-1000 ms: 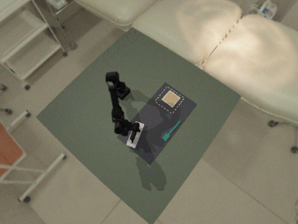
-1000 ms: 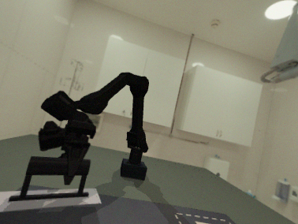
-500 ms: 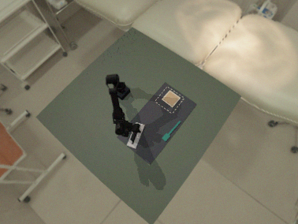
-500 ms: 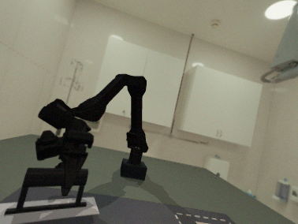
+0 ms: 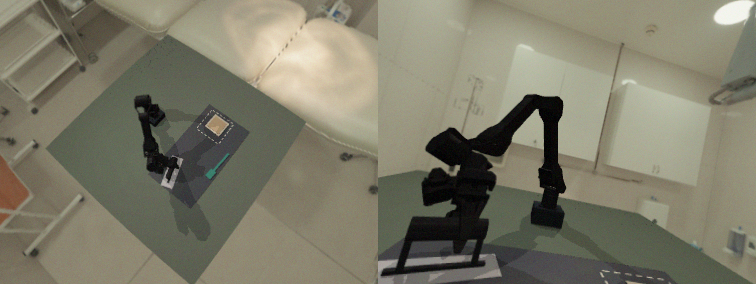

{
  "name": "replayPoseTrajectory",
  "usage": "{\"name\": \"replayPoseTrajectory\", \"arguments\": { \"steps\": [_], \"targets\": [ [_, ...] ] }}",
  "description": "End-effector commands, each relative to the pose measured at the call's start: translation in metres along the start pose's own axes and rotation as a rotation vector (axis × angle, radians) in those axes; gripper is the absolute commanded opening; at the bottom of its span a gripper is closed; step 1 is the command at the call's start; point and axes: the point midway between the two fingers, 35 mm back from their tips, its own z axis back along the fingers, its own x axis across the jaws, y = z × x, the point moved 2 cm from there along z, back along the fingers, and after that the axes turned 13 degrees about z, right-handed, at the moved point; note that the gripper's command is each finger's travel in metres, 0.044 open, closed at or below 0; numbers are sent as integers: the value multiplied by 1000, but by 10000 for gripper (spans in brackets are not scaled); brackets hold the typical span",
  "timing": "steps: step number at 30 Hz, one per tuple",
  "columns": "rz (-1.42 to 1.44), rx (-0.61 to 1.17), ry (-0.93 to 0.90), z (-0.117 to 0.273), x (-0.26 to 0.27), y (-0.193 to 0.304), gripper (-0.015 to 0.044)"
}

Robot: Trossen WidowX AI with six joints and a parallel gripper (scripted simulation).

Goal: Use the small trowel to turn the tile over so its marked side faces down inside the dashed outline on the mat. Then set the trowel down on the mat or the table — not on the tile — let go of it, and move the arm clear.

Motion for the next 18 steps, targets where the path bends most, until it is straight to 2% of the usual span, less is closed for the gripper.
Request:
{"name": "replayPoseTrajectory", "arguments": {
  "steps": [1,10,18],
  "targets": [
    [3,-1,0,0,0,0,300],
    [3,-1,0,1,0,0,300],
    [2,0,5,50,-1,-1,300]
  ]
}}
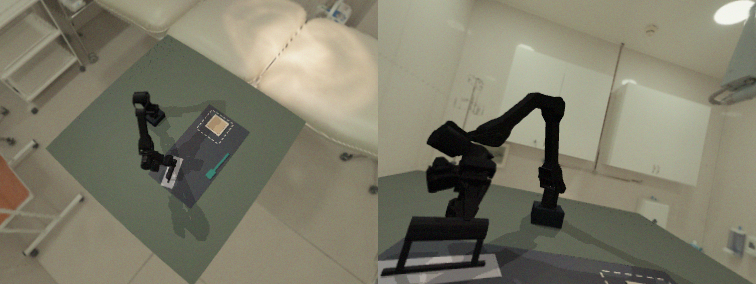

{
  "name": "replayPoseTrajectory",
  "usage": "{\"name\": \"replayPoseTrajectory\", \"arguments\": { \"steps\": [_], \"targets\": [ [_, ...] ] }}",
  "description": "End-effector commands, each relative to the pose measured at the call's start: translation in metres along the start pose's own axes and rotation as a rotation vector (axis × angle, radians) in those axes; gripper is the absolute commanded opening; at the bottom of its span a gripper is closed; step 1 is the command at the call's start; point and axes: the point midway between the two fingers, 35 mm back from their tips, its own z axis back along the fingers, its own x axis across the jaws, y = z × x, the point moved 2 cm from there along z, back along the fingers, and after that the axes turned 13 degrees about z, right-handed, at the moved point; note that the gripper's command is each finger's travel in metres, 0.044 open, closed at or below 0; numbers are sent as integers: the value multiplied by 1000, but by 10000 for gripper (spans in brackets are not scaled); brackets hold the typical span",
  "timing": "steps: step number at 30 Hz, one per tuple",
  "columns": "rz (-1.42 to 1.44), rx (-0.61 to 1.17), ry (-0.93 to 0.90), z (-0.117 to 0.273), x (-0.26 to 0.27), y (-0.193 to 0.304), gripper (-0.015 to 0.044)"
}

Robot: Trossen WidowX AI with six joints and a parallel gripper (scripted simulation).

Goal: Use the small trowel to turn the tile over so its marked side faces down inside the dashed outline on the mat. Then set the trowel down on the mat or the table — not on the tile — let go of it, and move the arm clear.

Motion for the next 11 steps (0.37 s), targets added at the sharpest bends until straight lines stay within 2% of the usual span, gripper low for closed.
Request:
{"name": "replayPoseTrajectory", "arguments": {
  "steps": [1,6,11],
  "targets": [
    [5,-7,-6,24,2,-1,300],
    [4,-7,-5,36,7,1,300],
    [0,-9,0,91,44,24,300]
  ]
}}
